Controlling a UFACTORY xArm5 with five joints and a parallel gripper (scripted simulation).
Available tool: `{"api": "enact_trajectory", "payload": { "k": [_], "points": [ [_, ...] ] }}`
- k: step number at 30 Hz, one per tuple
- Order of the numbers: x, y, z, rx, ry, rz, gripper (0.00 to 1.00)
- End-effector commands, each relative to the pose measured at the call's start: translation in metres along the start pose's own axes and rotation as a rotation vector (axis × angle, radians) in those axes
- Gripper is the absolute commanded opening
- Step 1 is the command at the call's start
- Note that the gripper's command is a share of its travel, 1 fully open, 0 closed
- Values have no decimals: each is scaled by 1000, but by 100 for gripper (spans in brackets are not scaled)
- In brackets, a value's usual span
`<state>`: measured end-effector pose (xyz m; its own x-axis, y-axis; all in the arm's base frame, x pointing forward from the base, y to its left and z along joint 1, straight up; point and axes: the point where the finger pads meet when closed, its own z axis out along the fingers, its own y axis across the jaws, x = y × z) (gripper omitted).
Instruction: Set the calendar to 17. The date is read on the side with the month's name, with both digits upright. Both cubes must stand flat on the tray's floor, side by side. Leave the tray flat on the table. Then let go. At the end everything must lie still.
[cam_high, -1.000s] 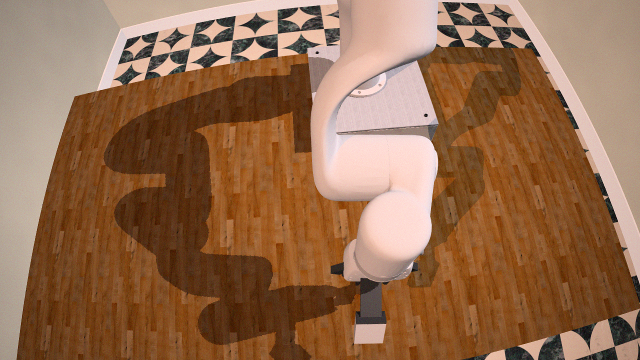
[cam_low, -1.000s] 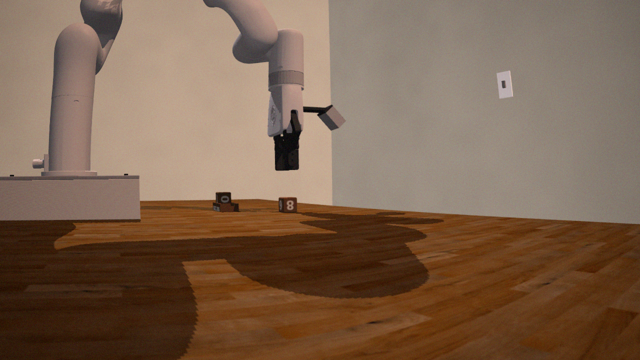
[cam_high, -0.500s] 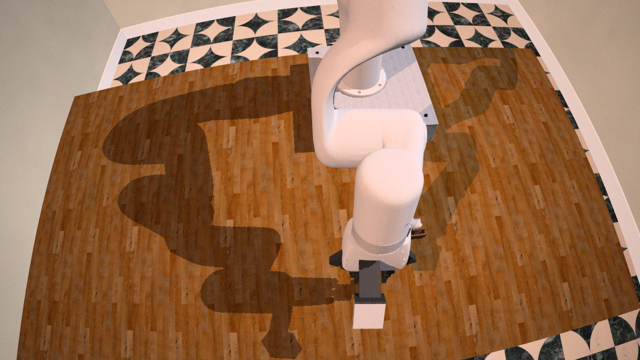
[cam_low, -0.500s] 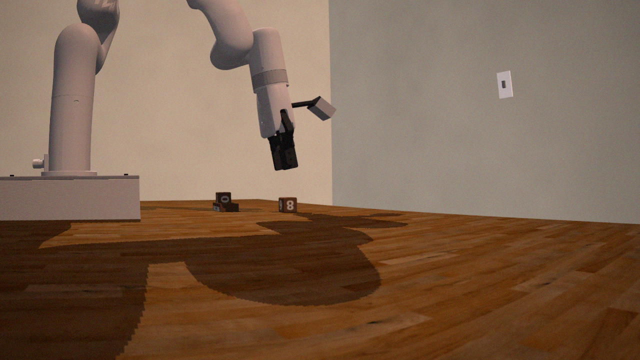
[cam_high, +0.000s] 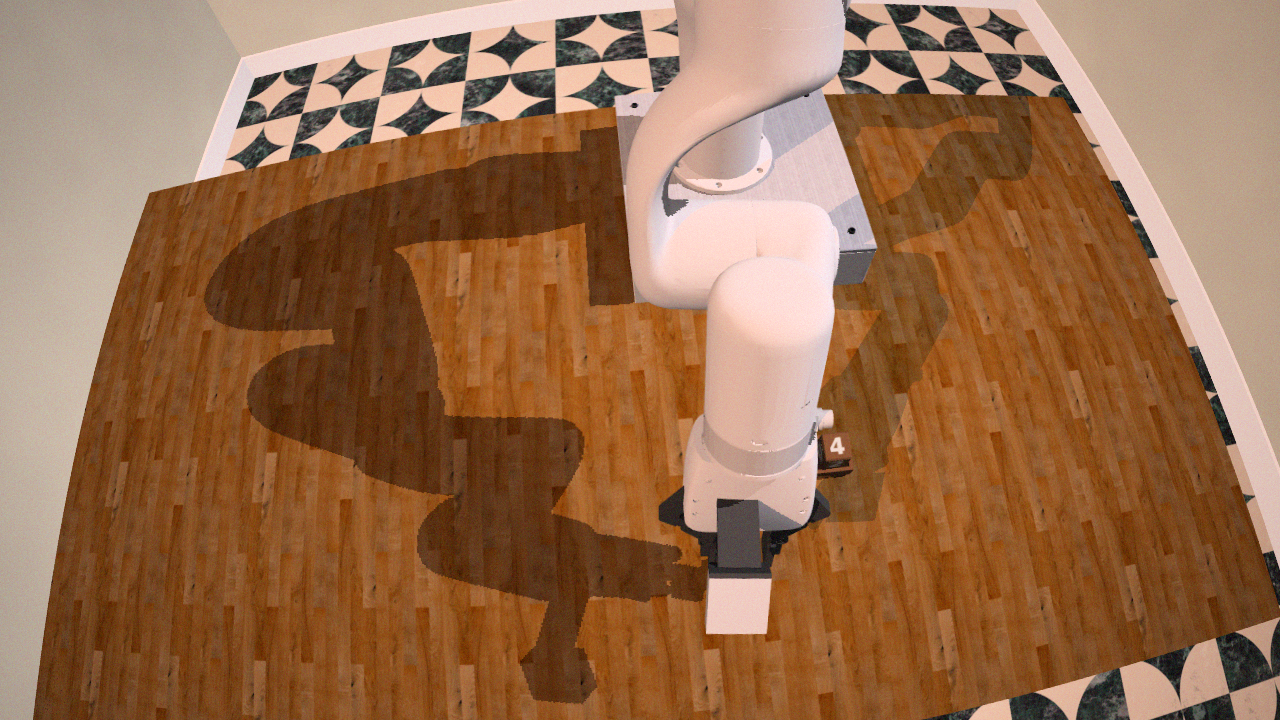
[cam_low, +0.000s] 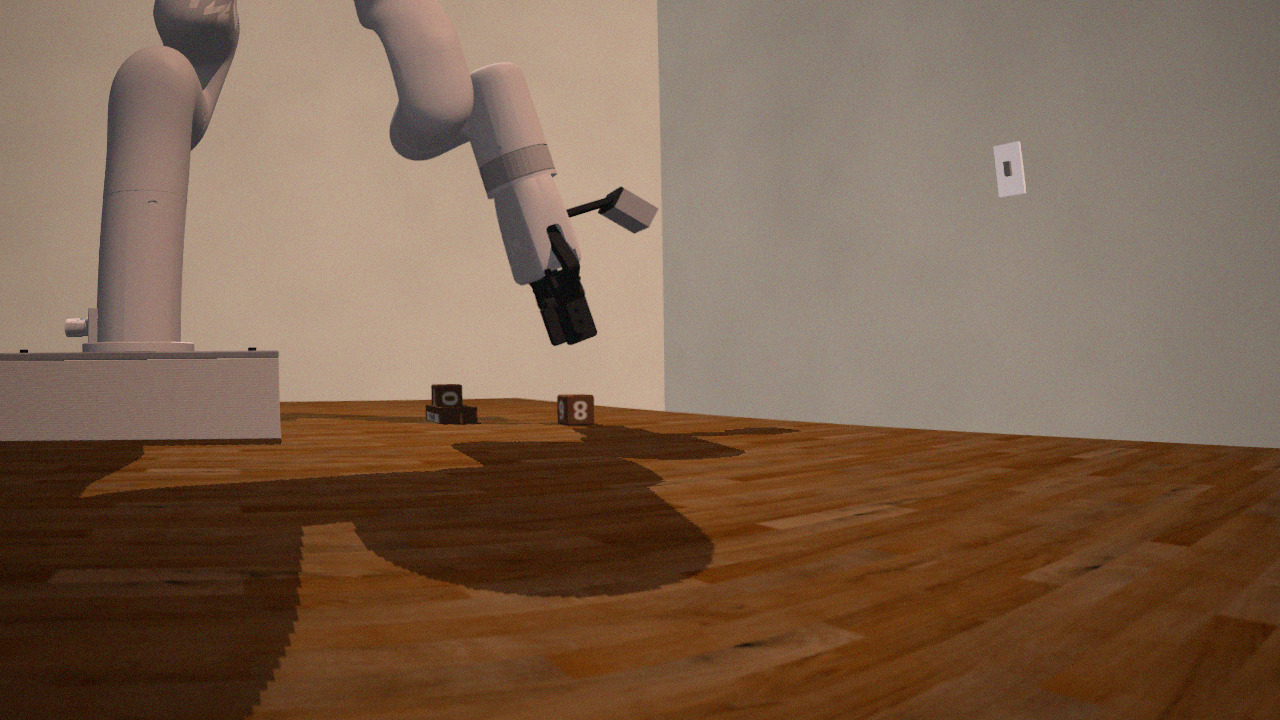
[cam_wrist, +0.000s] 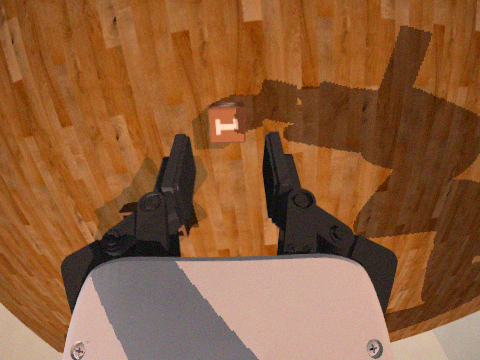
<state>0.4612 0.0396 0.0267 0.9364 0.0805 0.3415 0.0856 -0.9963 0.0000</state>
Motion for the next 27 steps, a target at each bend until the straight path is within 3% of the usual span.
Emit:
{"api": "enact_trajectory", "payload": {
  "k": [1, 12, 19, 21, 27],
  "points": [
    [-1, 0, -1, 0, 136, 0, 47],
    [-2, 0, -2, 0, 170, 0, 47],
    [-4, 0, 1, -1, 285, -5, 47],
    [-4, 0, 1, -1, 285, -5, 47],
    [-7, 0, -1, -2, 366, -9, 47]
  ]
}}
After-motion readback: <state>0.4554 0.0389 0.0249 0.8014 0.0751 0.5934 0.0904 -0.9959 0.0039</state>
